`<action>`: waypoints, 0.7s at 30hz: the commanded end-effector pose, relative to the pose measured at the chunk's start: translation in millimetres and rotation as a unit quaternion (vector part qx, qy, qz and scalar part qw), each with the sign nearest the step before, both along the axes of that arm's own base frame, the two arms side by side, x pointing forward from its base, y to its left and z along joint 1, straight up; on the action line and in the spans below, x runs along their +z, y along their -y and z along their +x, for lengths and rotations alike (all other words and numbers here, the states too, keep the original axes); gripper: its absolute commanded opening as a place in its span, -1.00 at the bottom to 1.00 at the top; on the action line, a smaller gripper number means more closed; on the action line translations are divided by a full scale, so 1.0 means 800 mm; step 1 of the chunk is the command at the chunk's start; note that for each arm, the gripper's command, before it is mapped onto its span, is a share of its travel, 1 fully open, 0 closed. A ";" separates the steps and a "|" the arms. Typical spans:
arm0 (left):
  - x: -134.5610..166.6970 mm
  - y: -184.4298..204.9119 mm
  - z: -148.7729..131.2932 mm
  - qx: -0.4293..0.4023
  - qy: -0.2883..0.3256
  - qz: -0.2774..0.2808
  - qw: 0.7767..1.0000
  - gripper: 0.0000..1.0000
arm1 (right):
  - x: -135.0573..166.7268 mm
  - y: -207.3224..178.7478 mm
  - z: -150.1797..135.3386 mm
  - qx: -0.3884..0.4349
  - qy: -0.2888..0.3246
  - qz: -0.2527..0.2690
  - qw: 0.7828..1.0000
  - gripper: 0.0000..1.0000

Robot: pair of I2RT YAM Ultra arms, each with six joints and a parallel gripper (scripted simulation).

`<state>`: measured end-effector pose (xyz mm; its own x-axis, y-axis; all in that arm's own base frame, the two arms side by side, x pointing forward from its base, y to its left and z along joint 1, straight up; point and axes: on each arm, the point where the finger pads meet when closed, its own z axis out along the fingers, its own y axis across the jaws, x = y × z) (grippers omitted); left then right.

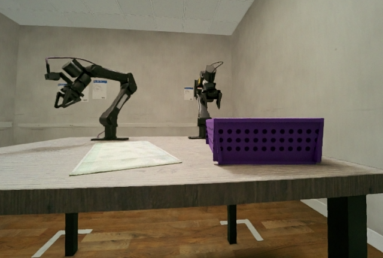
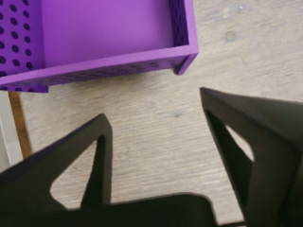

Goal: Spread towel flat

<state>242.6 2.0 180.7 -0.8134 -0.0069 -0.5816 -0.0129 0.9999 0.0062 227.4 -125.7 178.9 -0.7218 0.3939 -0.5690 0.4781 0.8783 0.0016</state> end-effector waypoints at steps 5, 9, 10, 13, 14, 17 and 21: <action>0.010 0.002 -0.003 -0.006 0.006 -0.005 1.000 0.28 | 0.005 0.002 0.002 -0.005 0.006 -0.004 1.000 0.28; 0.010 0.001 -0.003 -0.006 0.006 -0.006 1.000 0.28 | 0.005 0.002 0.002 -0.005 0.006 -0.004 1.000 0.28; 0.002 0.002 -0.002 -0.006 0.000 -0.003 1.000 0.28 | 0.005 0.002 0.002 -0.005 0.006 -0.004 1.000 0.28; 0.002 0.002 -0.002 -0.006 0.000 -0.003 1.000 0.28 | 0.005 0.002 0.002 -0.005 0.006 -0.004 1.000 0.28; 0.002 0.002 -0.002 -0.006 0.000 -0.003 1.000 0.28 | 0.005 0.002 0.002 -0.005 0.006 -0.004 1.000 0.28; 0.002 0.002 -0.002 -0.006 0.000 -0.003 1.000 0.28 | 0.005 0.002 0.002 -0.005 0.006 -0.004 1.000 0.28; 0.002 0.002 -0.002 -0.006 0.000 -0.003 1.000 0.28 | 0.005 0.002 0.002 -0.005 0.006 -0.004 1.000 0.28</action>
